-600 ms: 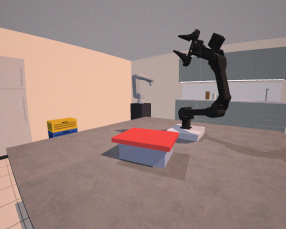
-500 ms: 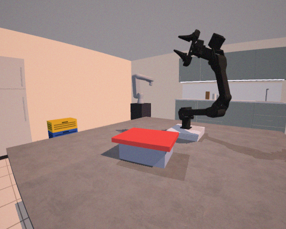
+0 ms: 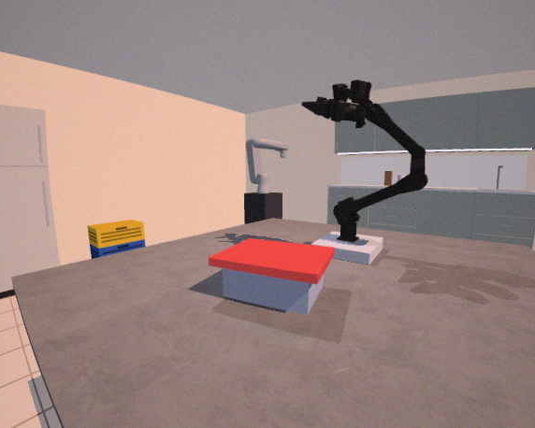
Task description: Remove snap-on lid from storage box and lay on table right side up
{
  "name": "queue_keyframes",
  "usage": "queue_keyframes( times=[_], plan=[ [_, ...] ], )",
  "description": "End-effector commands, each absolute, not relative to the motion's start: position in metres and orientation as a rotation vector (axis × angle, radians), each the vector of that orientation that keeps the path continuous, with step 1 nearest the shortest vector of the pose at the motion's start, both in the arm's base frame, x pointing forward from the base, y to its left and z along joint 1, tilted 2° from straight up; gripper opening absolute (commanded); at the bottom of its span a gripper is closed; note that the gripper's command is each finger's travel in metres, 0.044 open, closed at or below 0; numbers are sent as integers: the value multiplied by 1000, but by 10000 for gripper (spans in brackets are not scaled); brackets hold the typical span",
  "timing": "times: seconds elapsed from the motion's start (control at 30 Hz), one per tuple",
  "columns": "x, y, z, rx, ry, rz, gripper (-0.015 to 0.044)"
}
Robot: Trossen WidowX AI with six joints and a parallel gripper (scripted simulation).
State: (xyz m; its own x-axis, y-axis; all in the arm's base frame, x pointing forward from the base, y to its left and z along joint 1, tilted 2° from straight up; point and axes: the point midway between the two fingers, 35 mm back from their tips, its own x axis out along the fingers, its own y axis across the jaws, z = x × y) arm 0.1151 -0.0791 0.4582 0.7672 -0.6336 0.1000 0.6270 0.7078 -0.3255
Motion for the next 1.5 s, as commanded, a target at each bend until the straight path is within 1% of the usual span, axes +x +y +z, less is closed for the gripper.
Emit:
queue_keyframes(
  times=[0.0, 0.1, 0.23, 0.37, 0.43, 0.57, 0.7, 0.83, 1.13, 1.33, 1.47],
  plan=[
    [135, -111, 424, 26, 7, -559, 235],
    [147, -120, 409, 174, 20, -504, 235],
    [179, -130, 368, 499, 90, -394, 235],
    [215, -124, 319, 816, 217, -309, 235],
    [220, -121, 311, 861, 241, -300, 235],
    [248, -99, 263, 1113, 404, -267, 235],
    [268, -64, 210, 1337, 609, -284, 235],
    [271, -49, 191, 1403, 686, -304, 235],
    [271, -50, 189, 1403, 686, -304, 235],
    [275, -50, 126, 1403, 686, -304, 235],
    [275, -50, 124, 1403, 686, -304, 235]
  ],
)
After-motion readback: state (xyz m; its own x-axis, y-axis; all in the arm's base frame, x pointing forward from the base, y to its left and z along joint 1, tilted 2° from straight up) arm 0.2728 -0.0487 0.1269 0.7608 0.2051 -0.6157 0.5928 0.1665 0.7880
